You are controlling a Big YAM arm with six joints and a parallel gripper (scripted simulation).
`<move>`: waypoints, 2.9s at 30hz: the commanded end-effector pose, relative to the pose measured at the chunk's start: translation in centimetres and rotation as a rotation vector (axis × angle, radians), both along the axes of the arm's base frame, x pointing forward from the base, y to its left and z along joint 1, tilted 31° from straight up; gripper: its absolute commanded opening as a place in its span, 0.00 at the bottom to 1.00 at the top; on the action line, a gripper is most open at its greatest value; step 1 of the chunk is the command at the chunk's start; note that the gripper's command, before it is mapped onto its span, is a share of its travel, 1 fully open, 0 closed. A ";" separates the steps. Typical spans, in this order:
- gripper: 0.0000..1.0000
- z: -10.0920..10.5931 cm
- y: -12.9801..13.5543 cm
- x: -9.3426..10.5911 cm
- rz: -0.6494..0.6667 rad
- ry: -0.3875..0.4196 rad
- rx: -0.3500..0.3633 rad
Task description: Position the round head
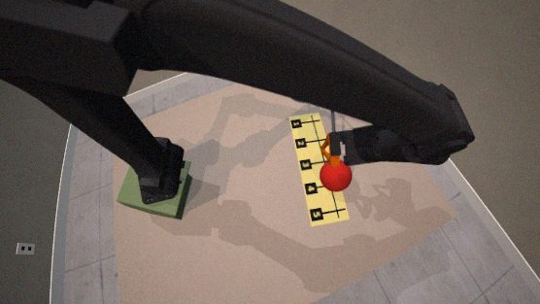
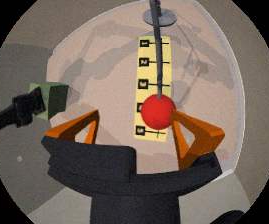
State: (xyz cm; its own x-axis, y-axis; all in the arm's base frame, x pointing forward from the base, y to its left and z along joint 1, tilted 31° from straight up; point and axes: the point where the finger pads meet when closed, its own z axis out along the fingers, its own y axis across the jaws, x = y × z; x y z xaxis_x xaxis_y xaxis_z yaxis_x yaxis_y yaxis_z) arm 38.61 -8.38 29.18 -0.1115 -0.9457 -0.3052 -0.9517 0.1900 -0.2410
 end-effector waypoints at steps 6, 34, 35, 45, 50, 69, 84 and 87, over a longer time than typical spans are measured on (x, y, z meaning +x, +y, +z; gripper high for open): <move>1.00 1.6 1.3 0.8 -0.033 -0.136 -0.083; 1.00 -1.8 2.3 3.7 -0.054 -0.228 -0.157; 1.00 -2.0 2.3 3.8 -0.055 -0.228 -0.157; 1.00 -4.2 2.2 4.9 -0.066 -0.229 -0.159; 1.00 -4.8 2.2 5.2 -0.069 -0.229 -0.160; 1.00 -7.6 2.3 6.9 -0.078 -0.236 -0.164; 1.00 -7.6 3.5 7.8 -0.066 -0.250 -0.159; 1.00 -7.6 3.5 7.8 -0.066 -0.250 -0.159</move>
